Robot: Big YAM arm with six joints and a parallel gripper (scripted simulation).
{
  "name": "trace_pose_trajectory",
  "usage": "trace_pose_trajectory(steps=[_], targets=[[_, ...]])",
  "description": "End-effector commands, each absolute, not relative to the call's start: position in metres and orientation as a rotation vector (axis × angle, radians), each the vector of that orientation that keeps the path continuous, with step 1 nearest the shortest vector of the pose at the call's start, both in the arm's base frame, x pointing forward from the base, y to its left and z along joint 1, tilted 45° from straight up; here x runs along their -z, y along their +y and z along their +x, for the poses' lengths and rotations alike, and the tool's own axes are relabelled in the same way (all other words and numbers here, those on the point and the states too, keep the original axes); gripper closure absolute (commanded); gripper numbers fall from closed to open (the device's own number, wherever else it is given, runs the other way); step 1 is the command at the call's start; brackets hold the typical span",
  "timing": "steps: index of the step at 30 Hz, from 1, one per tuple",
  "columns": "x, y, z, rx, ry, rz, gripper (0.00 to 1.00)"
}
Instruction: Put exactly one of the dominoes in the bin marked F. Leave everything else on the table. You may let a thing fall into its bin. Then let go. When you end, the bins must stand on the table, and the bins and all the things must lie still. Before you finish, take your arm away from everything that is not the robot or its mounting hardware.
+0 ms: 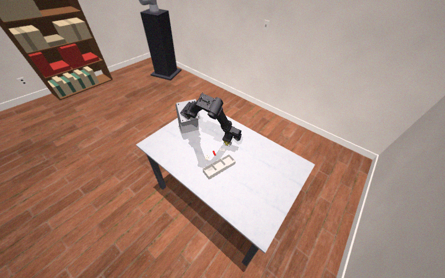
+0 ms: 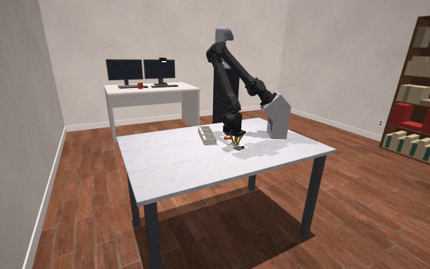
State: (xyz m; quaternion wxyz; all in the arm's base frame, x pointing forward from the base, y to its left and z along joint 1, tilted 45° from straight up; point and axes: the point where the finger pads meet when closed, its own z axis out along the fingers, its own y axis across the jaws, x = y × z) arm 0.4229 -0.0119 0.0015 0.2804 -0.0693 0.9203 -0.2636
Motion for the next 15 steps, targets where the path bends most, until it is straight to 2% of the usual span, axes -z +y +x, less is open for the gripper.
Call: trace_pose_trajectory(steps=[1,15], targets=[[-0.019,0.003,0.416,0.683,2.447,-0.186,0.79],[-0.043,0.018,0.398,0.681,2.445,-0.184,0.79]])
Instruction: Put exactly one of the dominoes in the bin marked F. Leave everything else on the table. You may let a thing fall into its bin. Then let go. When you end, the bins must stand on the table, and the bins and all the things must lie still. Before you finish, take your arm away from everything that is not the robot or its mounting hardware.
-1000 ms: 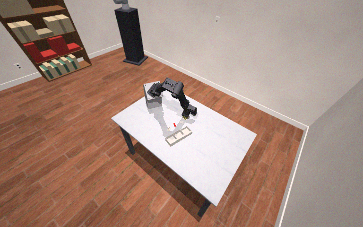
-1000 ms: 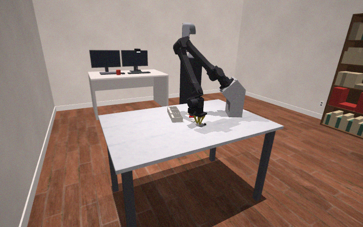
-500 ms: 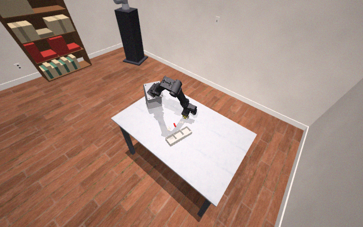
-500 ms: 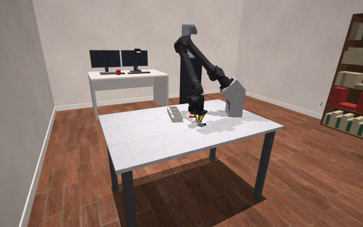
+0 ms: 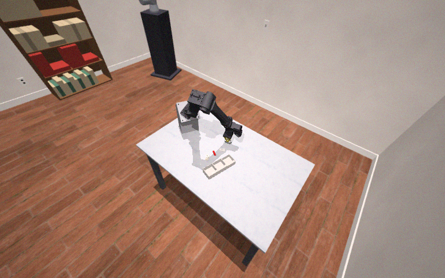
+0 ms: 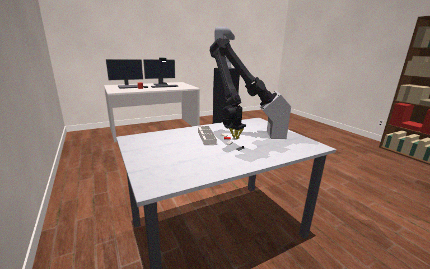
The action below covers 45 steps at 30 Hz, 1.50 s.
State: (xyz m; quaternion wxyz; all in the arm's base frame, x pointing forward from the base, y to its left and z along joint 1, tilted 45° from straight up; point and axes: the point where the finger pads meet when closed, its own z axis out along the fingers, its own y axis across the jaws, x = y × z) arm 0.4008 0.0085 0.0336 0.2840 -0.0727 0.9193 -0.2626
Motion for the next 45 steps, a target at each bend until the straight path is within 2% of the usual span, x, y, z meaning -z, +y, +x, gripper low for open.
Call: trace_pose_trajectory(steps=[1,45], targets=[[-0.044,0.018,0.399,0.679,2.443,-0.183,0.79],[-0.032,0.006,0.399,0.698,2.462,-0.17,0.79]])
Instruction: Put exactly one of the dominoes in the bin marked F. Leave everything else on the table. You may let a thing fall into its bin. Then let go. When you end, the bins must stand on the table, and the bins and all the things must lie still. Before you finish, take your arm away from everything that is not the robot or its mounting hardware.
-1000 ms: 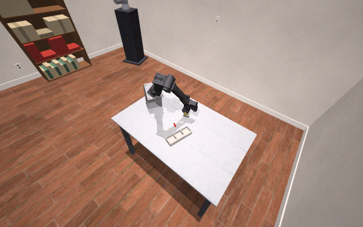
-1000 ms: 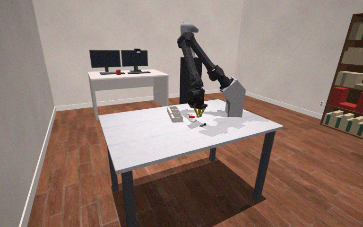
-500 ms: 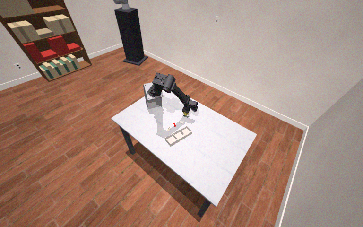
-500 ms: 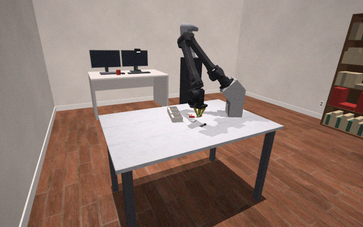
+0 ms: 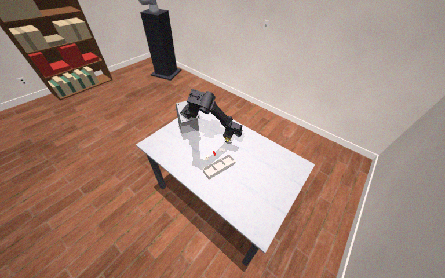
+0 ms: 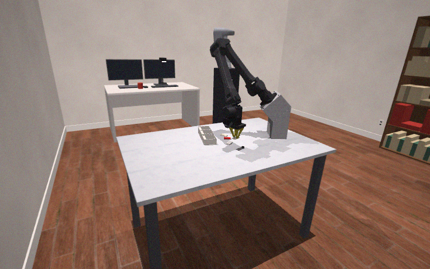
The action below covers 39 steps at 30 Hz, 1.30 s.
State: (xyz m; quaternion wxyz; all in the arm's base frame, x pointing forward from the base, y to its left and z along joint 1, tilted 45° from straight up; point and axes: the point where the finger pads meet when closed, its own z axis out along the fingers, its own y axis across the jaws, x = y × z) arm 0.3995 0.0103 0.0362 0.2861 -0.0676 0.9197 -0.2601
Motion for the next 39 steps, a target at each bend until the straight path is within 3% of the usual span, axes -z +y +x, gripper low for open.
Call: trace_pose_trajectory(steps=[1,39], targets=[[-0.032,0.006,0.399,0.698,2.462,-0.17,0.79],[-0.055,0.023,0.405,0.672,2.429,-0.175,0.79]])
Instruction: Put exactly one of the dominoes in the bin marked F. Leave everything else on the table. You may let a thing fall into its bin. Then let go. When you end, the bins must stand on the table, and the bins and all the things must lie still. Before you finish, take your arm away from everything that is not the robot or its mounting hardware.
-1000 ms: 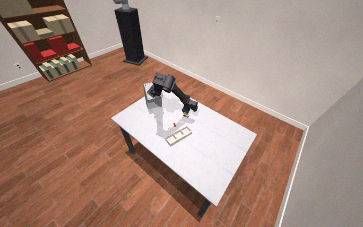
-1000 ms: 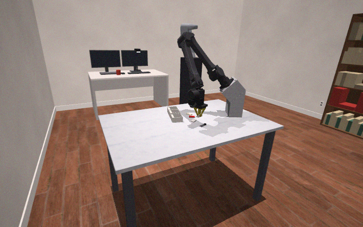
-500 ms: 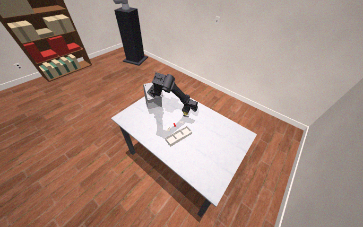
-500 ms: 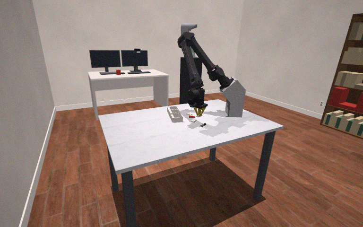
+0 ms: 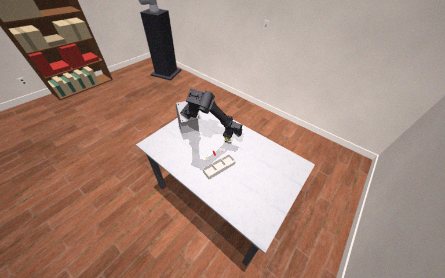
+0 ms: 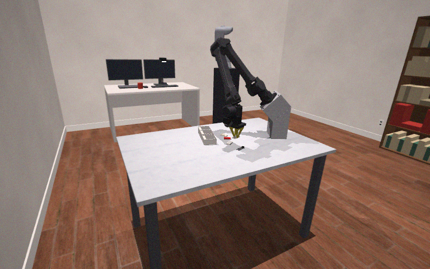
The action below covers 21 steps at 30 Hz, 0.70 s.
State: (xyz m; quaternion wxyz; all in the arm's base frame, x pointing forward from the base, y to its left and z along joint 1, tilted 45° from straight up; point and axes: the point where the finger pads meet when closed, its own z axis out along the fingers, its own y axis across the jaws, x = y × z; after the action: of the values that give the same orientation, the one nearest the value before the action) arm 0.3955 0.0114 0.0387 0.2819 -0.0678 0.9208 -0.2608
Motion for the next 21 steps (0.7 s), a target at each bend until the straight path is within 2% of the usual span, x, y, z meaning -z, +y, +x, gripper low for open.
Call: trace_pose_trajectory(steps=[1,9,21], targets=[[-0.055,0.023,0.405,0.672,2.429,-0.176,0.79],[-0.055,0.023,0.405,0.672,2.429,-0.176,0.79],[-0.081,-0.053,0.388,0.699,2.456,-0.179,0.79]])
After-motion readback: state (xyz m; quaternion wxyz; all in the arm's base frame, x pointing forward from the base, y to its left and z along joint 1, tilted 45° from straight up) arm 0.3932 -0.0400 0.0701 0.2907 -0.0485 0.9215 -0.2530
